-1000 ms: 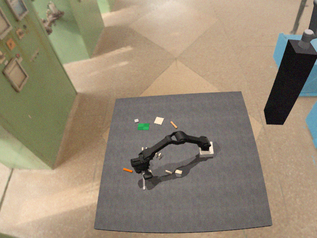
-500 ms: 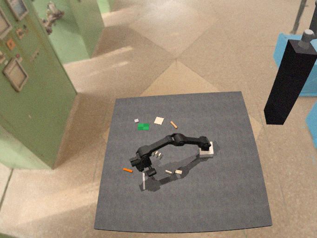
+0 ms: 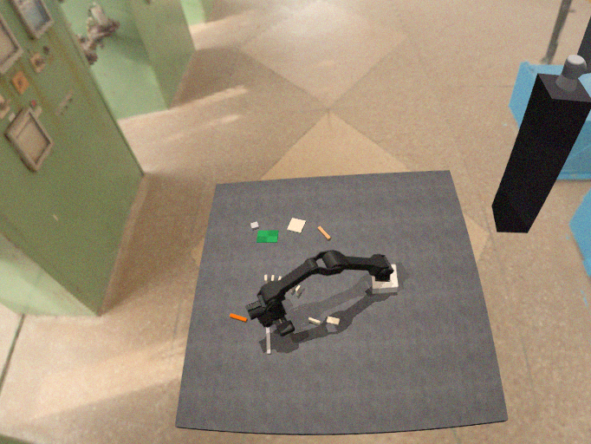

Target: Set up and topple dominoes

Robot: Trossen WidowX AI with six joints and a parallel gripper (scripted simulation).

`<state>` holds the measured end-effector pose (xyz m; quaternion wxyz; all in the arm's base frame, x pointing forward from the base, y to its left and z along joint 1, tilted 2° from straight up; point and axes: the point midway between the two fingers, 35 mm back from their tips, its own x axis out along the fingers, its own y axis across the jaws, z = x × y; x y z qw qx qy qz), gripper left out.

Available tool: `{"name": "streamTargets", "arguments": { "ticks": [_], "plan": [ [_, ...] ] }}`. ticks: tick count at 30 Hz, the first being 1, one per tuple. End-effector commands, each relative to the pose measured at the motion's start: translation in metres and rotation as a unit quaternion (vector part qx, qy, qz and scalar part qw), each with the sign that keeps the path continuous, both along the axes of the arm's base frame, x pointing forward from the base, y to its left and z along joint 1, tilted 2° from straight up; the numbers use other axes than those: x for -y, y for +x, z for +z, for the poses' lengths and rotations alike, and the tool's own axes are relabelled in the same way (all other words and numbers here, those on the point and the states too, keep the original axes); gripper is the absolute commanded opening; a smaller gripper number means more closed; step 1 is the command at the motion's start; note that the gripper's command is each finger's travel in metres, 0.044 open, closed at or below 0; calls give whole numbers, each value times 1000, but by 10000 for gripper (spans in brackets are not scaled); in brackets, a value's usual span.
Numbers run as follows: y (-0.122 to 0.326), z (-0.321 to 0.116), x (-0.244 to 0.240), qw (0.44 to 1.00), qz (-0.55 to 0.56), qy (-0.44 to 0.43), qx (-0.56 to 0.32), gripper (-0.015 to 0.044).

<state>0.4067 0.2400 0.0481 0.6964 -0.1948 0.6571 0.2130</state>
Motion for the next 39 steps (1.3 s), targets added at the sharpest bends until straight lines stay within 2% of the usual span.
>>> {"name": "streamTargets", "arguments": {
  "ticks": [1,7,20,30,39],
  "plan": [
    [1,-2,0,1000,1,1,6,440],
    [2,-10,0,1000,1,1,6,440],
    [2,-10,0,1000,1,1,6,107],
    [2,-8,-1,1000,1,1,6,107],
    [-4,83,3,1000,0,2,5,107]
  ]
}}
